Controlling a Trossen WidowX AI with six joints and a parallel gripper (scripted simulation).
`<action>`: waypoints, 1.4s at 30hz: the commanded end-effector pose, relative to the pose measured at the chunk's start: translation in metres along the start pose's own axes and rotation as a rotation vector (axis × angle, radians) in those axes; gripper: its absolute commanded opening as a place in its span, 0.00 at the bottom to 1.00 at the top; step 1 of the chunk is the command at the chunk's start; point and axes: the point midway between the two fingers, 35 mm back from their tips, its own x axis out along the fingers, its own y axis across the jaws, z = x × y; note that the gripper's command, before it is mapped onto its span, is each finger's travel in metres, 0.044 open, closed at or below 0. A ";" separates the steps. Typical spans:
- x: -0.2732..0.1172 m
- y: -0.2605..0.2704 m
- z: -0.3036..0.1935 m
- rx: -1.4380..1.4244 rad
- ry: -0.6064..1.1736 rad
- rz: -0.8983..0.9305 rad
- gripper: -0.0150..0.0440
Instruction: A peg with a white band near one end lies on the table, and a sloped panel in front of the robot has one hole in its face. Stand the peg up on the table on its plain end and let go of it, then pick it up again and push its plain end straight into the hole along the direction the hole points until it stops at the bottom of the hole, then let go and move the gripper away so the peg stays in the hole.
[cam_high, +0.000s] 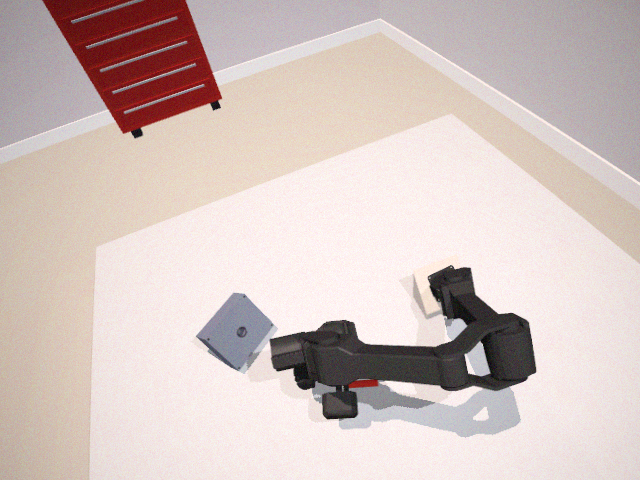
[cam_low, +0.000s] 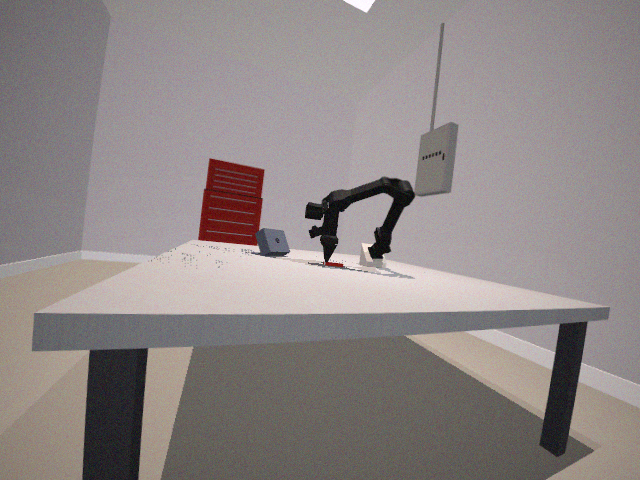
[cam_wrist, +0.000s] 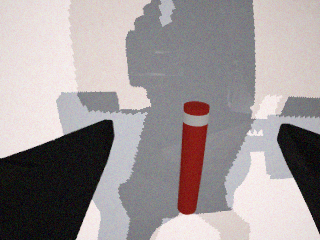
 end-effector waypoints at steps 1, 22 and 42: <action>0.007 0.000 -0.002 0.003 0.003 0.006 1.00; 0.012 0.001 -0.003 0.003 0.004 0.007 0.44; 0.012 0.001 -0.003 0.003 0.004 0.007 0.34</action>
